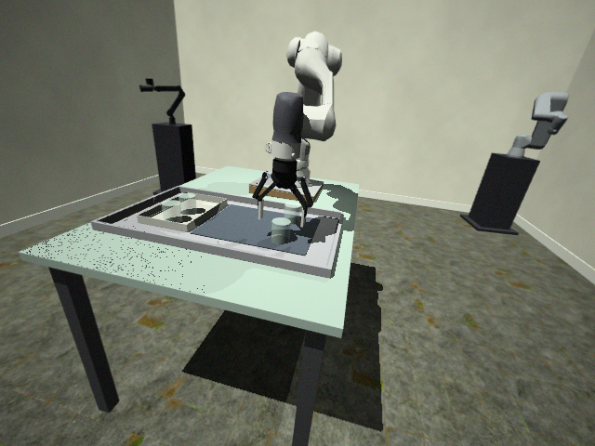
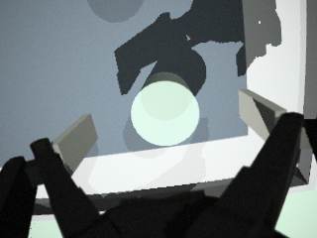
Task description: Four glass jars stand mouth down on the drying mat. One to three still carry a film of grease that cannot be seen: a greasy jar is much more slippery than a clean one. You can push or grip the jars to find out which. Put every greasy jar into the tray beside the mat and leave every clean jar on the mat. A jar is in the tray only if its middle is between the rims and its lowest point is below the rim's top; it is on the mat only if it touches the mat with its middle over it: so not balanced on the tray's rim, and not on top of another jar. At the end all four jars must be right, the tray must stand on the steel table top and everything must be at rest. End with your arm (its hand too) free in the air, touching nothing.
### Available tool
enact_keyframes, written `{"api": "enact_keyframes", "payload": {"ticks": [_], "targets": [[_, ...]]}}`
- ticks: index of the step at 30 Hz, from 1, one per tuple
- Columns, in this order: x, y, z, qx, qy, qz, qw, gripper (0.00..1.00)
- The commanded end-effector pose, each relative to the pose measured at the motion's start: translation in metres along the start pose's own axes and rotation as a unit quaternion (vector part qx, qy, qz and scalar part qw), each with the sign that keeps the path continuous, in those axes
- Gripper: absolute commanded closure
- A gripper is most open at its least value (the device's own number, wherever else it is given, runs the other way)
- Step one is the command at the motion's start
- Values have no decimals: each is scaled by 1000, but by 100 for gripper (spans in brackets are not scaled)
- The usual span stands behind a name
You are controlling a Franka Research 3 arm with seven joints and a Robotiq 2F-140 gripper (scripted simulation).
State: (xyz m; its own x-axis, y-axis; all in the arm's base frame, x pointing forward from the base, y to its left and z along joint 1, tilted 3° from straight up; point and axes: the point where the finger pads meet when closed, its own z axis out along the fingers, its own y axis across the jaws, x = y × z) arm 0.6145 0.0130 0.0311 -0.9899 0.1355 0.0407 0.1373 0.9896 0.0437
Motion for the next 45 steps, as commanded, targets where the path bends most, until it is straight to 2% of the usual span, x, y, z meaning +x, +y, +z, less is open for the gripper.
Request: {"api": "enact_keyframes", "payload": {"ticks": [1, 15, 23, 24, 45], "targets": [[-2, 1, 8, -1, -3, 1, 1000, 0], [-2, 1, 32, -1, -3, 1, 1000, 0], [-2, 1, 32, -1, -3, 1, 1000, 0], [-2, 1, 32, -1, -3, 1, 1000, 39], [-2, 1, 32, -1, -3, 1, 1000, 42]]}}
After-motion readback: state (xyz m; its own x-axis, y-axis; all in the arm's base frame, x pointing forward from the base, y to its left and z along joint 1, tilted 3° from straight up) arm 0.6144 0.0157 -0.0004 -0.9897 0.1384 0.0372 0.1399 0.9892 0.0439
